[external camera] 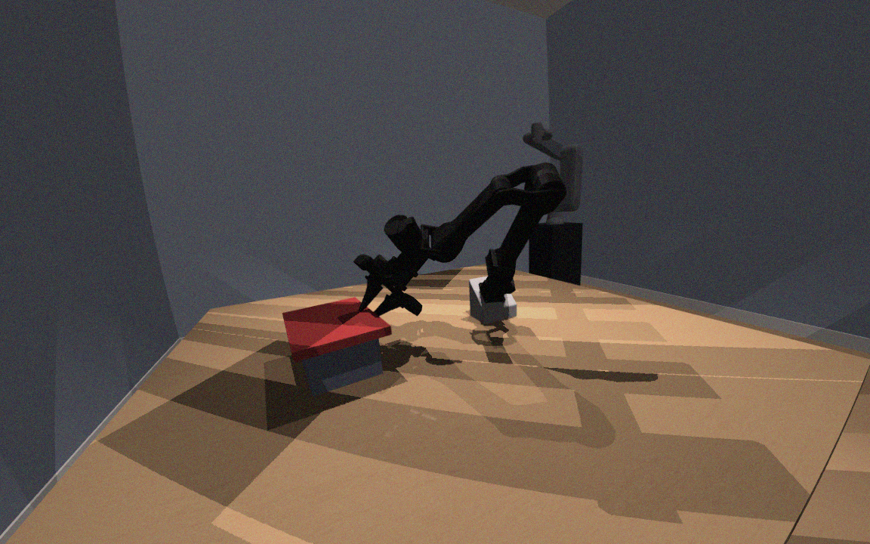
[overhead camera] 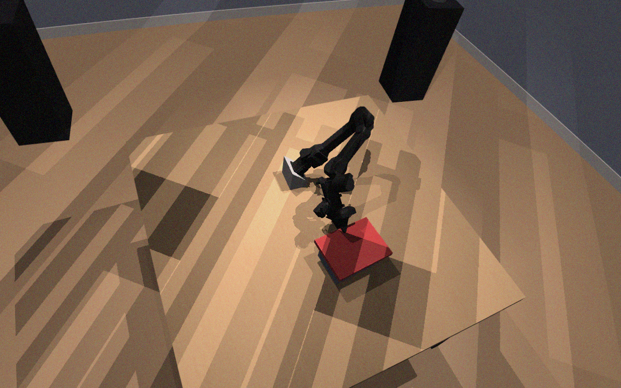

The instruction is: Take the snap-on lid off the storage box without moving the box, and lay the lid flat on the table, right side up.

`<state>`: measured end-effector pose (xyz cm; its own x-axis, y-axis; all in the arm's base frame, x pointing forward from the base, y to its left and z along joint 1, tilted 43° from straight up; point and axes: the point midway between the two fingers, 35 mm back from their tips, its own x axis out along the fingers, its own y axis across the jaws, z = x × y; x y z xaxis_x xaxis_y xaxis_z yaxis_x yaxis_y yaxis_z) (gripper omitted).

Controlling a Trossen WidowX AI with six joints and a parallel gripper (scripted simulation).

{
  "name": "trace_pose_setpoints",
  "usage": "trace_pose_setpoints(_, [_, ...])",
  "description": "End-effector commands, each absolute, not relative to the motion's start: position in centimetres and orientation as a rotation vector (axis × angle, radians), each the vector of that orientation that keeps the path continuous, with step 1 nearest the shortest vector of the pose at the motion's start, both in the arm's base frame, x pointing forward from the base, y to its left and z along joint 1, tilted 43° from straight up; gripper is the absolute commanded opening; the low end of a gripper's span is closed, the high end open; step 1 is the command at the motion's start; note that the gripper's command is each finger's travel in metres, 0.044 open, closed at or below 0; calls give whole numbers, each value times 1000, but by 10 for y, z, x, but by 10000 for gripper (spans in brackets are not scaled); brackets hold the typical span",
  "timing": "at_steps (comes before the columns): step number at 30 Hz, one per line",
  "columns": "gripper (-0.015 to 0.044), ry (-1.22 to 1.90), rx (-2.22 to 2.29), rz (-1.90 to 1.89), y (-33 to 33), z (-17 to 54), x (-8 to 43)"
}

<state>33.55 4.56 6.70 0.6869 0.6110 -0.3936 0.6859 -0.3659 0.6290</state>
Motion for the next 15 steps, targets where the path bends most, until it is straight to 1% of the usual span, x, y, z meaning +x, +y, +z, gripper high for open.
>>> trace_pose_setpoints(1, [0,986,2084,-112,43,69,336])
trace_pose_setpoints(15, [0,986,2084,-112,41,71,335])
